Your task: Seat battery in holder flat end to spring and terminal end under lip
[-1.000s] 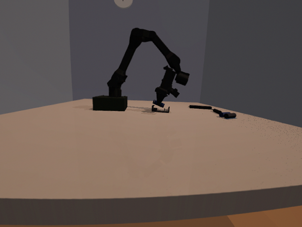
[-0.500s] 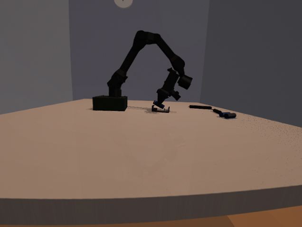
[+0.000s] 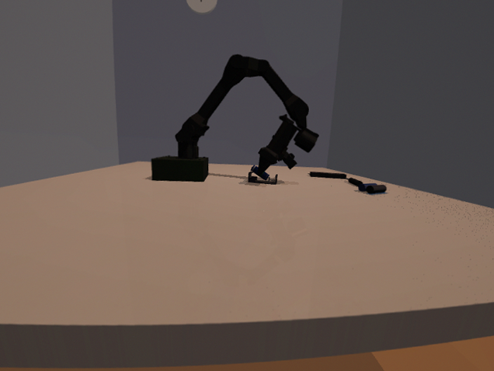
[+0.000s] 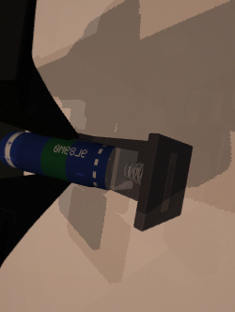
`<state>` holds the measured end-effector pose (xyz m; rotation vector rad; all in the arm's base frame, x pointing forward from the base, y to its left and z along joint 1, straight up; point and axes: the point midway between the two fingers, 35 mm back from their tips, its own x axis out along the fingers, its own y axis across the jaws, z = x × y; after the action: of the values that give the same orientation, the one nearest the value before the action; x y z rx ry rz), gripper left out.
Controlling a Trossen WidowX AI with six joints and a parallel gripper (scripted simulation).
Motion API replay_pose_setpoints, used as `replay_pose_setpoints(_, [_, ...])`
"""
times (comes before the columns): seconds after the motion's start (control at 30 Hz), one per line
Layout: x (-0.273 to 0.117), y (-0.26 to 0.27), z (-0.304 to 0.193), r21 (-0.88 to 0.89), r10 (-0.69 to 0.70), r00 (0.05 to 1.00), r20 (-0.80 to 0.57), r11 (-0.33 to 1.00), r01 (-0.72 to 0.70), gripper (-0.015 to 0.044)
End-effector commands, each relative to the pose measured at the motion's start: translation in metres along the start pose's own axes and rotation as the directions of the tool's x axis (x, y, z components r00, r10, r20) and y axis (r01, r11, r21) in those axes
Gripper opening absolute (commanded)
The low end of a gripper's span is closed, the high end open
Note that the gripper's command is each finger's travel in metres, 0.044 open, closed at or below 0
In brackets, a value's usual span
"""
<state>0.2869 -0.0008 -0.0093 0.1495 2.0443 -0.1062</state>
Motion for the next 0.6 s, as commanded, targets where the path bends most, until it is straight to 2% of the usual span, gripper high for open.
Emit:
replay_pose_setpoints(0.0, [0.001, 0.0, 0.001, -0.005, 0.002, 1.0, -0.013, 1.0, -0.002, 0.0085])
replay_pose_setpoints(0.57, [-0.003, 0.001, 0.013, -0.006, -0.003, 1.0, -0.012, 1.0, 0.002, 0.0085])
